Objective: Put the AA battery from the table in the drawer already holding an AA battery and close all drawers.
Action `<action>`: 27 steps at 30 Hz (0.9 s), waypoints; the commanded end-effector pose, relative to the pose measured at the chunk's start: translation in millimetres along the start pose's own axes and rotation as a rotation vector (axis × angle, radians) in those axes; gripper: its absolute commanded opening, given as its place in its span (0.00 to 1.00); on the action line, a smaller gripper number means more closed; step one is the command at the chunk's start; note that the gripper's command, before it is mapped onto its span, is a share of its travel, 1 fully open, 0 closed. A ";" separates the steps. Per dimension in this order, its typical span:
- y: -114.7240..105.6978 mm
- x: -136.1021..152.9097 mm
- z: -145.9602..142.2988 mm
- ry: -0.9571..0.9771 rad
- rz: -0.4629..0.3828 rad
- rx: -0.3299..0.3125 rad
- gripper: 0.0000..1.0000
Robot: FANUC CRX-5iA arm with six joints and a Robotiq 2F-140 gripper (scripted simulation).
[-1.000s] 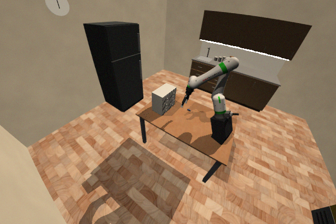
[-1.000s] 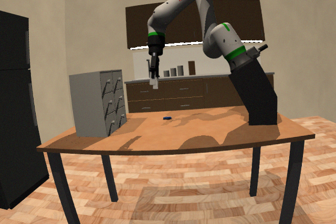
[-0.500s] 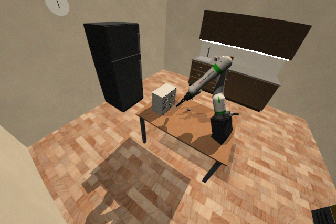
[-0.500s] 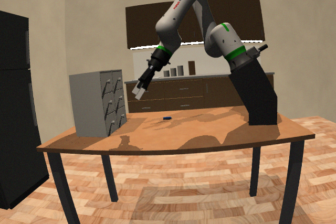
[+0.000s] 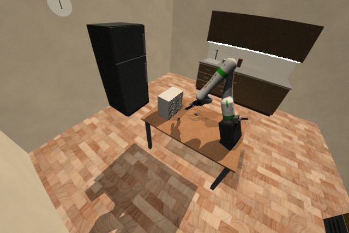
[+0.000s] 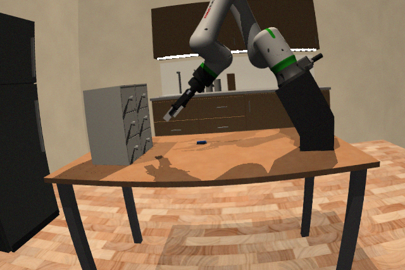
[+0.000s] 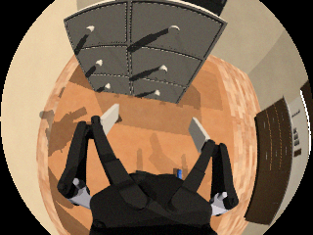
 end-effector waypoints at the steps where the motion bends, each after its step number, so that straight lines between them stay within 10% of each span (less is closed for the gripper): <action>1: 0.3 0.7 0.7 0.000 -0.002 0.002 0.20; 27: 9.6 2.0 0.5 0.000 -0.002 0.002 0.20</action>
Point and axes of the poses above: the point where the finger pads meet when closed, its own y axis out along the fingers, its own z axis across the jaws, x = y × z, the point moved 7 cm from there along -y, back along the fingers, and after that the axes turned 8 degrees about -y, right-handed, at the moved point
